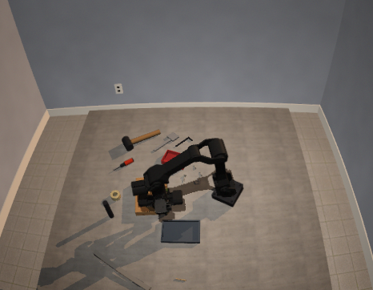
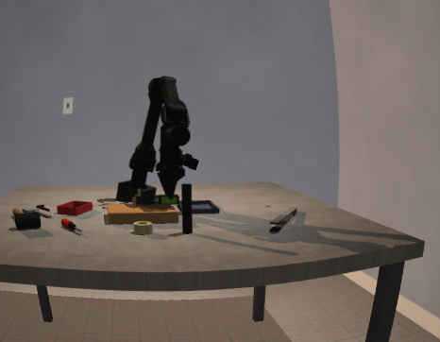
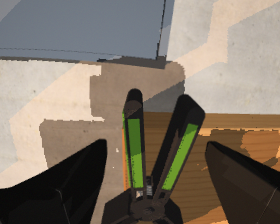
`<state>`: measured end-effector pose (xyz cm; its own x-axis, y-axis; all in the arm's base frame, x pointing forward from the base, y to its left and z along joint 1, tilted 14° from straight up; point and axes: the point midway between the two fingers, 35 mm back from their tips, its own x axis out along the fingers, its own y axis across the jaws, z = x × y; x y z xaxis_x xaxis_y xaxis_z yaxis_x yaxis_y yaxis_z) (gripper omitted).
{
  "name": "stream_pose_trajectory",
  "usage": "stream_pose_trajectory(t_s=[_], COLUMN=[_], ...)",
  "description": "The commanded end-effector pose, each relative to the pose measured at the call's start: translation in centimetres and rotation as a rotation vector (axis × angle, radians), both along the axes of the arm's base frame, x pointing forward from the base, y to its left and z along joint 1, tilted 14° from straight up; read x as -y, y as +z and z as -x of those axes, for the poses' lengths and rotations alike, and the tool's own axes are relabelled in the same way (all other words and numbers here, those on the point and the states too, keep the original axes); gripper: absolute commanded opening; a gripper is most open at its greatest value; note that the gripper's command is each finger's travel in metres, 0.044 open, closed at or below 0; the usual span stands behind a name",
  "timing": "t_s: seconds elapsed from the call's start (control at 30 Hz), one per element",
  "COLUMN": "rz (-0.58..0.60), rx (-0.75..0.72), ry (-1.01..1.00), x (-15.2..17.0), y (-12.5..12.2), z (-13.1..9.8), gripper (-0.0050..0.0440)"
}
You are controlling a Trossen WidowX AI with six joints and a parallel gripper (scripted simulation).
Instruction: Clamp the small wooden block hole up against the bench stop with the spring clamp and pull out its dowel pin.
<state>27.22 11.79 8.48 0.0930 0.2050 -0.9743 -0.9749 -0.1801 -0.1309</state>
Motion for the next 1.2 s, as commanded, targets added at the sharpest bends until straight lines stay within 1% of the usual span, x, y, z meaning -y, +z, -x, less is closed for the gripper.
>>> stream_pose_trajectory(t_s=[0.0, 0.3, 0.47, 0.6, 0.73, 1.17], rz=[0.005, 0.005, 0.005, 0.005, 0.005, 0.004], rx=[-0.002, -0.002, -0.002, -0.002, -0.002, -0.002], ry=[-0.002, -0.002, -0.002, -0.002, -0.002, -0.002], x=[0.1, 0.1, 0.1, 0.1, 0.1, 0.6], y=[0.0, 0.0, 0.0, 0.0, 0.1, 2.6], z=[0.0, 0.0, 0.0, 0.0, 0.0, -0.1], gripper=[0.0310, 0.0400, 0.0405, 0.0440, 0.0440, 0.0440])
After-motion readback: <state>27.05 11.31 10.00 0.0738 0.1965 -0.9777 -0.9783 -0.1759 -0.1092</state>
